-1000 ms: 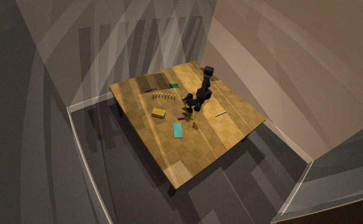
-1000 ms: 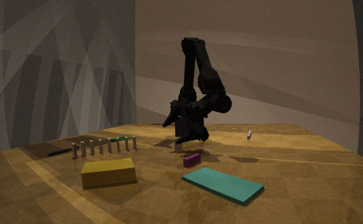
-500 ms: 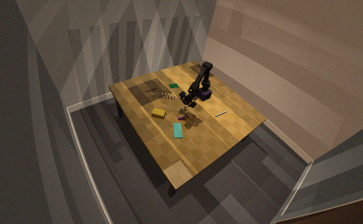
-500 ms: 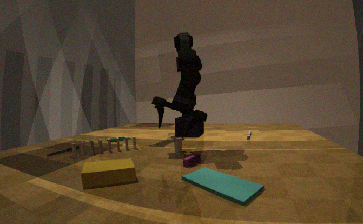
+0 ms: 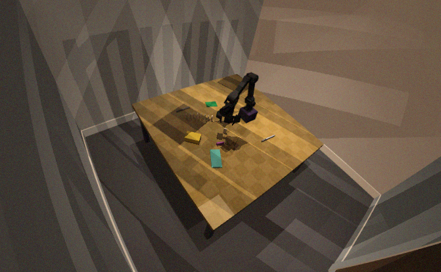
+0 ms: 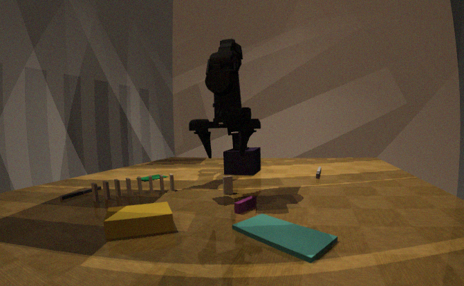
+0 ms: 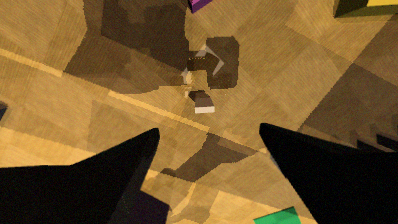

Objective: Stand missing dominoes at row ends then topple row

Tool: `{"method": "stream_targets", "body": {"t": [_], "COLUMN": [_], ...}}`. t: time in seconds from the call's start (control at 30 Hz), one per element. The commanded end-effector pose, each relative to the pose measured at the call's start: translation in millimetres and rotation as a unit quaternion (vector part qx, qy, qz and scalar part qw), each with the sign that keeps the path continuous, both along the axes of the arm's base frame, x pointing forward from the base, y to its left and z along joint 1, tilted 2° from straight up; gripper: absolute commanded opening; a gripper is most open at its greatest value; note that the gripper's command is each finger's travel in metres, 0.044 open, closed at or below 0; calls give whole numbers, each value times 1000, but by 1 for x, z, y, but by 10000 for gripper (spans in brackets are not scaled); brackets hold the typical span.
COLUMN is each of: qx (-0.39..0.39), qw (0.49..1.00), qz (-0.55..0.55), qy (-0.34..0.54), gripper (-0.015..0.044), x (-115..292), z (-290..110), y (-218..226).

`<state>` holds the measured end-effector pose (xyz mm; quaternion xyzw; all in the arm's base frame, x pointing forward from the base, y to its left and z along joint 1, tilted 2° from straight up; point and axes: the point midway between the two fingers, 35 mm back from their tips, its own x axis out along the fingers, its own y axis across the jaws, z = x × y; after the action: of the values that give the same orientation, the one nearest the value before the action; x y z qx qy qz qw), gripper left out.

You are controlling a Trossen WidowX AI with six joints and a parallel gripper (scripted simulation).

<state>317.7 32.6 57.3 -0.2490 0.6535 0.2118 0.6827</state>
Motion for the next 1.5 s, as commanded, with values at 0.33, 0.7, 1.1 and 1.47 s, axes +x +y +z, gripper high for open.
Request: {"method": "stream_targets", "body": {"t": [0.33,0.7,1.1,1.47], "qx": [3,3,3,3], "qw": [1000,1000,1000,1000], "qz": [5,5,5,4], "qy": [1,1,1,1], "gripper": [440,414,107,107], "x": [3,3,3,5], "z": [-65,-79,-79,-68], "y": [-1,-2,-2,-1]}}
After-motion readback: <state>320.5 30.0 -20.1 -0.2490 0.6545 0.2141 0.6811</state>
